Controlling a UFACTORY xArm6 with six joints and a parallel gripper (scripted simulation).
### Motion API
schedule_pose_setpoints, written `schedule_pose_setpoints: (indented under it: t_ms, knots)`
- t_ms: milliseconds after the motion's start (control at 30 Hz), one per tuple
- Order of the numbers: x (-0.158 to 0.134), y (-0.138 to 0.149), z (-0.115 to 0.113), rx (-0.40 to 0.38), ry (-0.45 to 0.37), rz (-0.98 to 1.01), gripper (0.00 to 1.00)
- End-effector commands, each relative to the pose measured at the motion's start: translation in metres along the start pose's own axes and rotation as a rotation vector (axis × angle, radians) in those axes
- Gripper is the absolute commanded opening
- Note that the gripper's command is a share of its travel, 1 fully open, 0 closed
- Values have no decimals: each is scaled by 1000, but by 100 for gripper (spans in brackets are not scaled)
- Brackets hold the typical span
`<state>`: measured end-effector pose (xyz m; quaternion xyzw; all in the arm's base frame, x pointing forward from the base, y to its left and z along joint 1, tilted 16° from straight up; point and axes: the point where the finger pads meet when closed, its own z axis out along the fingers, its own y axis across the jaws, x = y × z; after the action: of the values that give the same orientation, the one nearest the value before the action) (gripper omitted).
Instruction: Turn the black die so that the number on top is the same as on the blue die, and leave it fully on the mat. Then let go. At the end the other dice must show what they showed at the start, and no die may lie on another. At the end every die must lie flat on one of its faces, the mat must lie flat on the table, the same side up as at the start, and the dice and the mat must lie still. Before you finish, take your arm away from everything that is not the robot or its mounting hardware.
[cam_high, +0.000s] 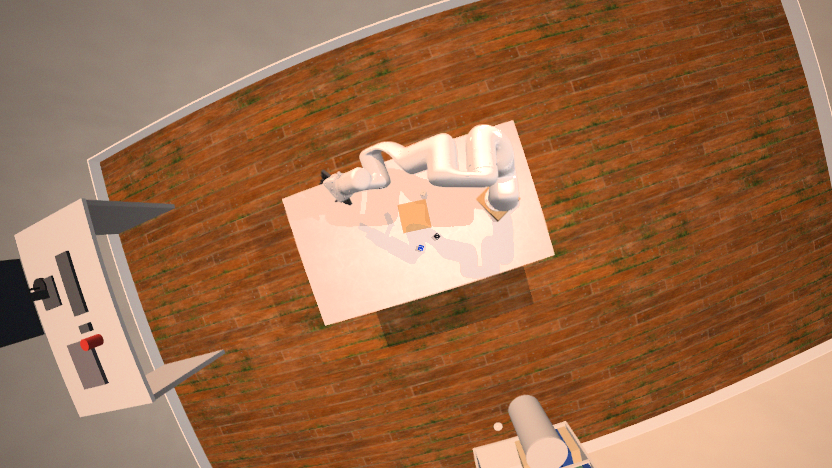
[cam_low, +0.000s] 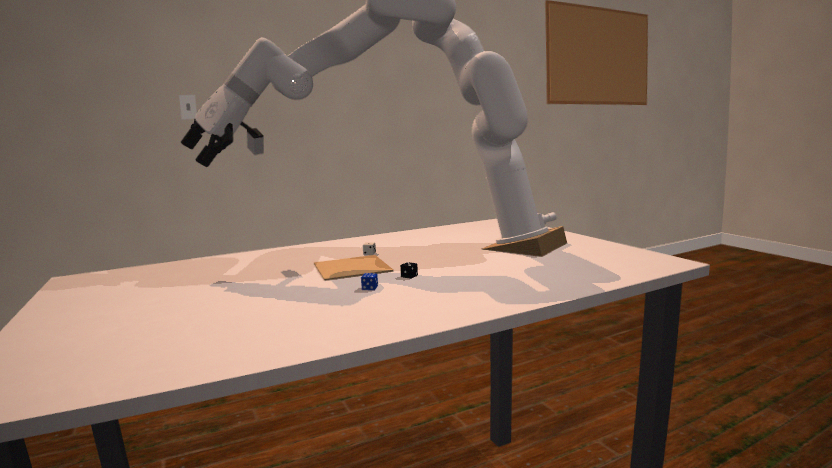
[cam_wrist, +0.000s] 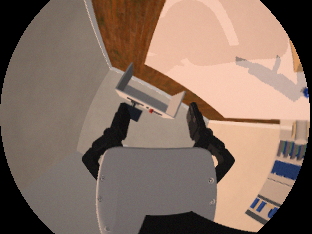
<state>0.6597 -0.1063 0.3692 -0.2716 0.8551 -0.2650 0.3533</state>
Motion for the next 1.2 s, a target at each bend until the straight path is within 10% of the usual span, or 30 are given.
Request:
schedule_pose_setpoints:
  t_ms: [0, 600, 1167]
  knots:
    - [-2, -2, -2, 3, -4, 0, 100]
    - [0, -1, -3, 1, 2, -2, 100]
    - [135, 85, -91, -217, 280, -160, 100]
